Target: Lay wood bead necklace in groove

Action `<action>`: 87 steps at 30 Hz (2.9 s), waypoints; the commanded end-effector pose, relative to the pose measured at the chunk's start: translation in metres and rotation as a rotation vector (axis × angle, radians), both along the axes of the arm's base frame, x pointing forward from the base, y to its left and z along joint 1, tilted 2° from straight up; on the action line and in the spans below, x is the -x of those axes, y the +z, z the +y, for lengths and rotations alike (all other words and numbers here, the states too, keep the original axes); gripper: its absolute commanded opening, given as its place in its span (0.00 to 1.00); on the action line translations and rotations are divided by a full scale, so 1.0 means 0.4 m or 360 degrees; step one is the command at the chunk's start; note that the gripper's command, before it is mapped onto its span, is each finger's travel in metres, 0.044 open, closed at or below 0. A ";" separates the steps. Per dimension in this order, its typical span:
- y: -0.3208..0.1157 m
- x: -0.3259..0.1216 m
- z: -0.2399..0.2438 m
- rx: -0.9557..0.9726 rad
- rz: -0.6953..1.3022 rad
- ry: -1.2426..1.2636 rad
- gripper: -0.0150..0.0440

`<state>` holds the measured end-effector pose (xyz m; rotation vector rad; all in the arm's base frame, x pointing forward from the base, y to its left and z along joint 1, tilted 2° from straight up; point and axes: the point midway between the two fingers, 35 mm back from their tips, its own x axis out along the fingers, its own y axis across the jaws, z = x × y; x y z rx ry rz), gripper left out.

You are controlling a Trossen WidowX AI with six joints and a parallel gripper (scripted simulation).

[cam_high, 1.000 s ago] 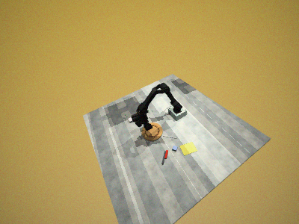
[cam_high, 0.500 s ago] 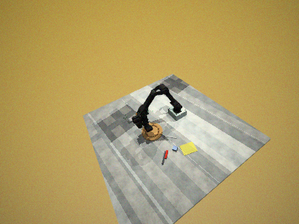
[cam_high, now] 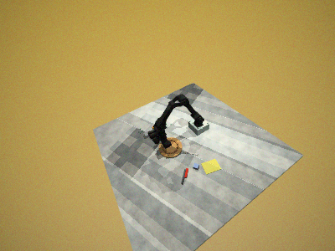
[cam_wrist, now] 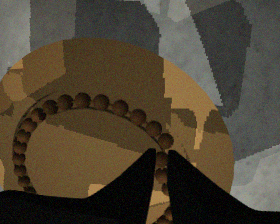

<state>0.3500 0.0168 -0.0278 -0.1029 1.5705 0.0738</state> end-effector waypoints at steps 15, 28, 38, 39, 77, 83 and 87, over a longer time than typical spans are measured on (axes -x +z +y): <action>0.001 0.000 0.000 0.0000 -0.0001 0.0000 0.25; 0.001 0.000 0.000 0.0000 -0.0001 0.0000 0.25; 0.001 0.000 0.000 0.0000 -0.0001 0.0000 0.25; 0.002 0.000 0.000 0.0000 0.0000 -0.0001 0.25; 0.008 -0.003 -0.023 0.0003 0.0003 -0.0013 0.88; 0.016 -0.002 -0.023 0.0006 0.0006 -0.0008 1.00; 0.016 -0.002 -0.023 0.0006 0.0006 -0.0008 1.00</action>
